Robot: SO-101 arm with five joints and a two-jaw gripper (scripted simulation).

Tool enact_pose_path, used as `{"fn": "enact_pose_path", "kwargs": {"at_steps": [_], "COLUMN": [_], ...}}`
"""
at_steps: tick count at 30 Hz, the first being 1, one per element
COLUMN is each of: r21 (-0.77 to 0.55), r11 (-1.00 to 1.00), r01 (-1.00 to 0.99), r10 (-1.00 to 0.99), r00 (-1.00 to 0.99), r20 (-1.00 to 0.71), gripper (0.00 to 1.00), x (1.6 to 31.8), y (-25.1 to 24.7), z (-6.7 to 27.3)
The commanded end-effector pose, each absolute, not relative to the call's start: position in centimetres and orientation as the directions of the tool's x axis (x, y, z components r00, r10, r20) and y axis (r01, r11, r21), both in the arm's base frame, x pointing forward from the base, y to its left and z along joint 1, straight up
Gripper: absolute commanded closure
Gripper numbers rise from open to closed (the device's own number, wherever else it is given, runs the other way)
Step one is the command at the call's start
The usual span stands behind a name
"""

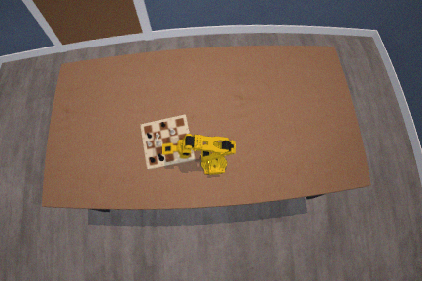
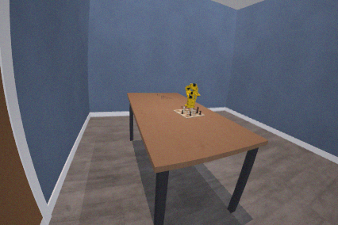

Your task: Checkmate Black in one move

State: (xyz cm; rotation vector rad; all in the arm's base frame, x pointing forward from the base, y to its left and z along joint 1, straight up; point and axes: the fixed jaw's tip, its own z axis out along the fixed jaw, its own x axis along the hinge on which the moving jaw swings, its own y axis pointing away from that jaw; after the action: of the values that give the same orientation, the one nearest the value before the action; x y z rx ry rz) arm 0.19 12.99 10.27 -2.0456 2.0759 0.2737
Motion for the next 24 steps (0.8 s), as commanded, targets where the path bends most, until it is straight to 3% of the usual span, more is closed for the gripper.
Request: {"fn": "enact_pose_path", "kwargs": {"at_steps": [1, 24], "r21": [-0.016, -0.016], "r11": [0.008, 0.007], "r01": [-1.0, -1.0], "r10": [-0.962, -0.962], "r00": [-0.003, -0.002], "r20": [-0.272, -0.272], "gripper": [1.0, 1.0], "x": [0.05, 0.04], "y": [12.76, 12.59], "z": [10.18, 9.48]}}
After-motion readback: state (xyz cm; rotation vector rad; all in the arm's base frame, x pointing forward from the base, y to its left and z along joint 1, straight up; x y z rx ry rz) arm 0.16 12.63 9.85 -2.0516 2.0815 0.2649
